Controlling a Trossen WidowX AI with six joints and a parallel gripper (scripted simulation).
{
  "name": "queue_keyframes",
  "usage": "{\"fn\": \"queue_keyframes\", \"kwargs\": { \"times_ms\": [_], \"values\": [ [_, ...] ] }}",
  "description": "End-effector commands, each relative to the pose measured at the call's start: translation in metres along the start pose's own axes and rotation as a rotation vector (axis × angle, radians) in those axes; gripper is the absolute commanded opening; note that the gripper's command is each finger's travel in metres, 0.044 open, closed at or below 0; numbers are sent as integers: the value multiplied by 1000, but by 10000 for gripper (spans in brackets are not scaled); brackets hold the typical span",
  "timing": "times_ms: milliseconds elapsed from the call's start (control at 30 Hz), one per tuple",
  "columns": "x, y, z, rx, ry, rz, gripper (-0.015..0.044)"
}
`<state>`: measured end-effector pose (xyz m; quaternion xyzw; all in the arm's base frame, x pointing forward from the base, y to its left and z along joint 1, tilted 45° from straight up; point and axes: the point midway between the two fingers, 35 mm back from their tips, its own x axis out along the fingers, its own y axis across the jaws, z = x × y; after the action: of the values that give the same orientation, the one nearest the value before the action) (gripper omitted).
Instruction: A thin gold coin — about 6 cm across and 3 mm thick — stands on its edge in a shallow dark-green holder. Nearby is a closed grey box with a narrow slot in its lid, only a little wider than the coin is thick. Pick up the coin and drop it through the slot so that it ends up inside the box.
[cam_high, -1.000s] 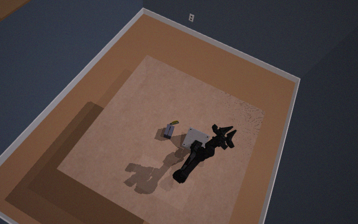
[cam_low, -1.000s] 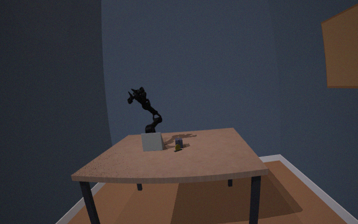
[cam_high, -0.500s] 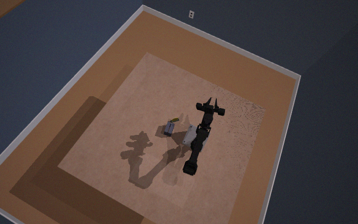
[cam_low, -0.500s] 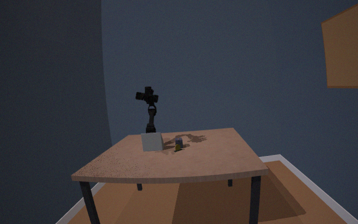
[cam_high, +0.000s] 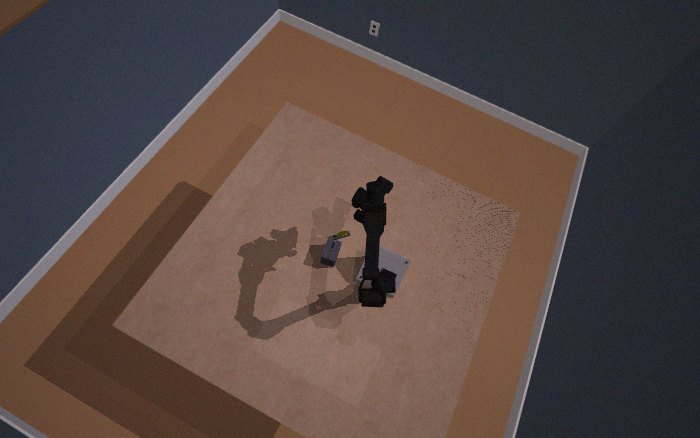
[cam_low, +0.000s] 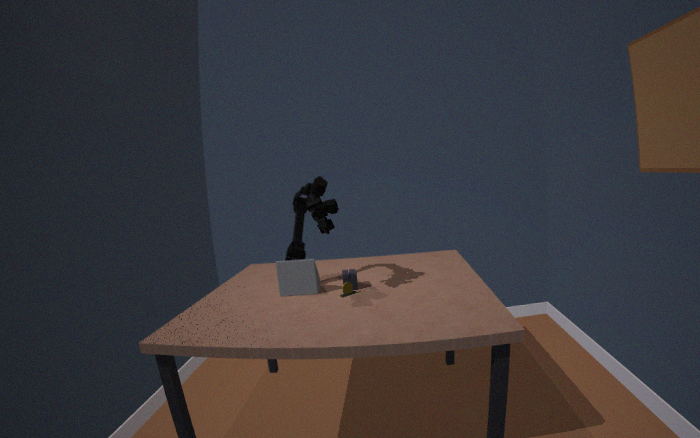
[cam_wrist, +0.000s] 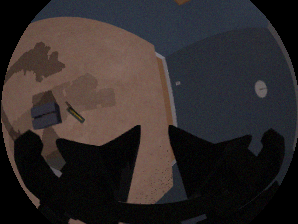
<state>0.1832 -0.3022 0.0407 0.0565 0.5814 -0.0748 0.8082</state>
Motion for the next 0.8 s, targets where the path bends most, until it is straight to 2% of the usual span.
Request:
{"fn": "queue_keyframes", "kwargs": {
  "times_ms": [0, 300, 600, 767],
  "values": [
    [41, 63, 14, -322, 58, 329, 161],
    [77, 166, 15, -753, 44, 873, 161],
    [78, 168, 14, -762, 42, 888, 161],
    [100, 192, 2, -762, 41, 888, 161]
  ]
}}
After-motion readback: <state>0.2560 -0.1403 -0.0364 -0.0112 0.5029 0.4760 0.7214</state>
